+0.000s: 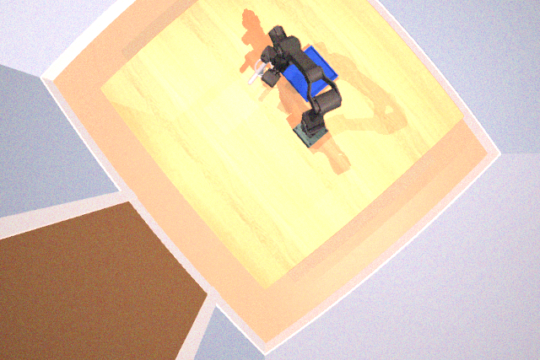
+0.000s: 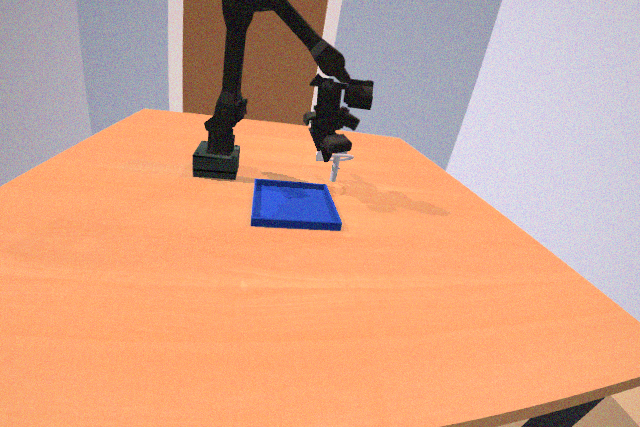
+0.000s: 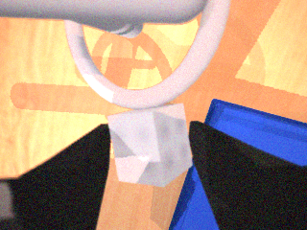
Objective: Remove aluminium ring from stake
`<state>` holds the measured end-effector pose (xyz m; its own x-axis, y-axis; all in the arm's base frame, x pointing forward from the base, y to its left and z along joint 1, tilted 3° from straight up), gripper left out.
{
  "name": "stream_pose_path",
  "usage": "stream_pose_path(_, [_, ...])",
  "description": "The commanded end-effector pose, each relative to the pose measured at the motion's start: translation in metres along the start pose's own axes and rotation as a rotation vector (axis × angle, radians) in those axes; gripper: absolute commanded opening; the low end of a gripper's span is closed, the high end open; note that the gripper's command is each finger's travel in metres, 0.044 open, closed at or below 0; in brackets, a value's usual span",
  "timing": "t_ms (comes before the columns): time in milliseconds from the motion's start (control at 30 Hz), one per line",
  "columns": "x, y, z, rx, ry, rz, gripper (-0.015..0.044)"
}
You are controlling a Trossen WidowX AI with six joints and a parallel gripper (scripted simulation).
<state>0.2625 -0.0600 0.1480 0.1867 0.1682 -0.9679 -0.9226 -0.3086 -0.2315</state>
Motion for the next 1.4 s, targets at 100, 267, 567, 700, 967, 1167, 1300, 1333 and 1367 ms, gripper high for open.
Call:
stream_pose_path(100, [-0.004, -0.002, 0.0, -0.006, 0.014, -0.007, 0.0])
stream_pose_path(267, [-0.008, -0.003, 0.002, -0.008, 0.028, -0.005, 0.0])
stream_pose_path(567, [-0.008, -0.003, 0.003, -0.009, 0.033, -0.004, 0.0])
stream_pose_path(700, [-0.011, -0.004, 0.007, -0.014, 0.06, 0.0, 0.0])
stream_pose_path(967, [-0.012, -0.004, 0.007, -0.014, 0.062, 0.0, 0.0])
stream_pose_path(1167, [-0.015, -0.006, 0.015, -0.019, 0.091, 0.005, 0.0])
stream_pose_path(1300, [-0.015, -0.006, 0.016, -0.02, 0.094, 0.005, 0.0])
stream_pose_path(1333, [-0.015, -0.006, 0.016, -0.02, 0.095, 0.005, 0.0])
stream_pose_path(1367, [-0.015, -0.006, 0.017, -0.021, 0.099, 0.006, 0.0])
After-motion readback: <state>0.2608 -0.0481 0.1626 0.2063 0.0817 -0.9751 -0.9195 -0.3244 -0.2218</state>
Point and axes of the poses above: the point midway between the two fingers, 35 mm back from their tips, its own x axis out along the fingers, its own z axis across the jaws, y = z × x, the point moved 8 cm from there along -x, back along the fingers, and after that the axes turned 5 degrees about -x, right-handed, at the moved point
